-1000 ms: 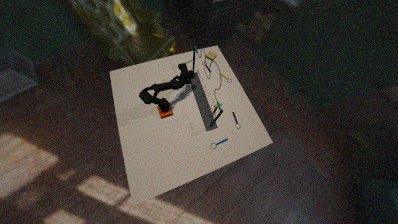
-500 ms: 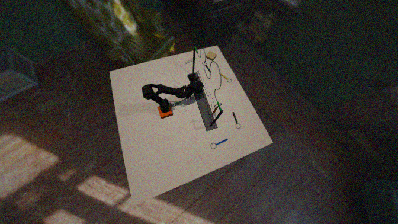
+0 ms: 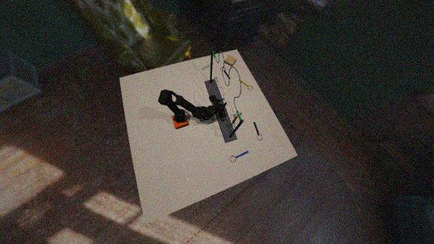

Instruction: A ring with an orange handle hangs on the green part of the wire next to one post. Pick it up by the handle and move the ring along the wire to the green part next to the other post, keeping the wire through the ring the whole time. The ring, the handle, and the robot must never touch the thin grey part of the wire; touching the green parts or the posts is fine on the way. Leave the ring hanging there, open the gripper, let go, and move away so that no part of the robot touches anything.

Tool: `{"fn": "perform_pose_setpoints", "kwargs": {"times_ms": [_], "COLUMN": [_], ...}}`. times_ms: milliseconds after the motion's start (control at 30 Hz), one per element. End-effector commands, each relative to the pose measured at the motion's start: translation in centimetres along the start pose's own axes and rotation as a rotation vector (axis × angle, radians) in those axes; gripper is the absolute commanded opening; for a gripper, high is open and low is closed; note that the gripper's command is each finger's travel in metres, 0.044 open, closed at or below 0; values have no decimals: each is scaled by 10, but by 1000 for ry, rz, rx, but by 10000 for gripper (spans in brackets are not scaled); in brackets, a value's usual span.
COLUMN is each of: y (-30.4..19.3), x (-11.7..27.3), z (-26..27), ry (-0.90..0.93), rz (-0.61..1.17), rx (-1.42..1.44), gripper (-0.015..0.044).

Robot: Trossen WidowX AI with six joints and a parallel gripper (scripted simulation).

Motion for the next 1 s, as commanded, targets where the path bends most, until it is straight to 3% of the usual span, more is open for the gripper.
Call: {"fn": "perform_pose_setpoints", "kwargs": {"times_ms": [0, 700, 967], "y": [2, -8, 3], "x": [20, 162, 162], "z": [-20, -84, -89], "ry": [-53, -464, -478], "rz": [-39, -126, -125], "rx": [82, 567, 583], "gripper": [160, 160, 160]}}
Point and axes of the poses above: the point midway between the two fingers, 35 mm back from their tips, its own x axis back along the fingers, its own z axis across the jaws, y = z × x, the point moved 6 cm from there along x, back along the fingers, and after that the axes turned 13 degrees about x, right-handed, at the moved point
